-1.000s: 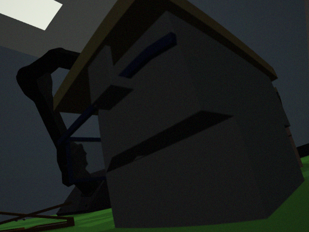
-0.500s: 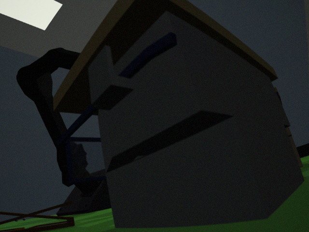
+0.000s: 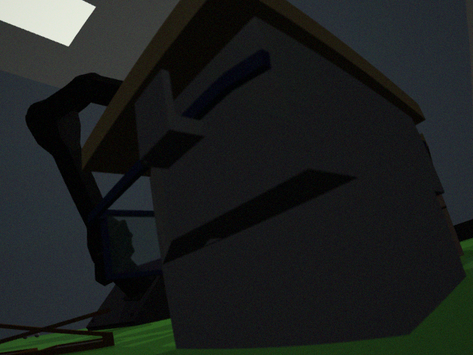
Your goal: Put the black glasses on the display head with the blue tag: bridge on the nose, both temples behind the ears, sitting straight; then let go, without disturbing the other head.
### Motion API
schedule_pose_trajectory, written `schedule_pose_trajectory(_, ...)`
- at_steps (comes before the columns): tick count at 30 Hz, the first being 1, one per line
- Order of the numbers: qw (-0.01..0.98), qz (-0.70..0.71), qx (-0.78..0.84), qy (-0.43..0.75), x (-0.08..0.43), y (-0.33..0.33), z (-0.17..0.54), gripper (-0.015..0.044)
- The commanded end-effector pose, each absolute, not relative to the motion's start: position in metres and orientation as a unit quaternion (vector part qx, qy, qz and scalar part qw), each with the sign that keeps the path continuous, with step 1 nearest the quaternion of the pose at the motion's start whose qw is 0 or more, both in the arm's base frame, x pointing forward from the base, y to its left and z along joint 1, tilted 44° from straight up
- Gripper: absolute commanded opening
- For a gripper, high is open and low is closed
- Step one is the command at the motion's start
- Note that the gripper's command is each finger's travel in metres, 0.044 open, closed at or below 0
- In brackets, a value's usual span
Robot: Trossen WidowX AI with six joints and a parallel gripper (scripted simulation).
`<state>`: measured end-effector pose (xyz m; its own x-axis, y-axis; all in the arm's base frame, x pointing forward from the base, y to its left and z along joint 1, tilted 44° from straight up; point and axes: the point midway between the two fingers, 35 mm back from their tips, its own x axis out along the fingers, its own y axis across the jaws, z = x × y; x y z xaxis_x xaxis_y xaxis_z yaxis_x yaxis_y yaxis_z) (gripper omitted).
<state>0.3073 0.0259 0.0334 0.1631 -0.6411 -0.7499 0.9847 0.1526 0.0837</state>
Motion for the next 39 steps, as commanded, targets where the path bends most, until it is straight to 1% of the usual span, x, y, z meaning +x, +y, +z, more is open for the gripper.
schedule_pose_trajectory(1, 0.7, -0.583, 0.294, 0.288, 0.307, 0.029, 0.037, 0.0)
schedule_pose_trajectory(16, 0.696, -0.598, 0.283, 0.28, 0.297, 0.073, 0.092, 0.0)
schedule_pose_trajectory(23, 0.698, -0.598, 0.277, 0.282, 0.294, 0.073, 0.1, 0.0)
schedule_pose_trajectory(27, 0.709, -0.584, 0.246, 0.309, 0.294, 0.076, 0.098, 0.0)
schedule_pose_trajectory(39, 0.747, -0.496, 0.079, 0.437, 0.291, 0.092, 0.085, 0.0)
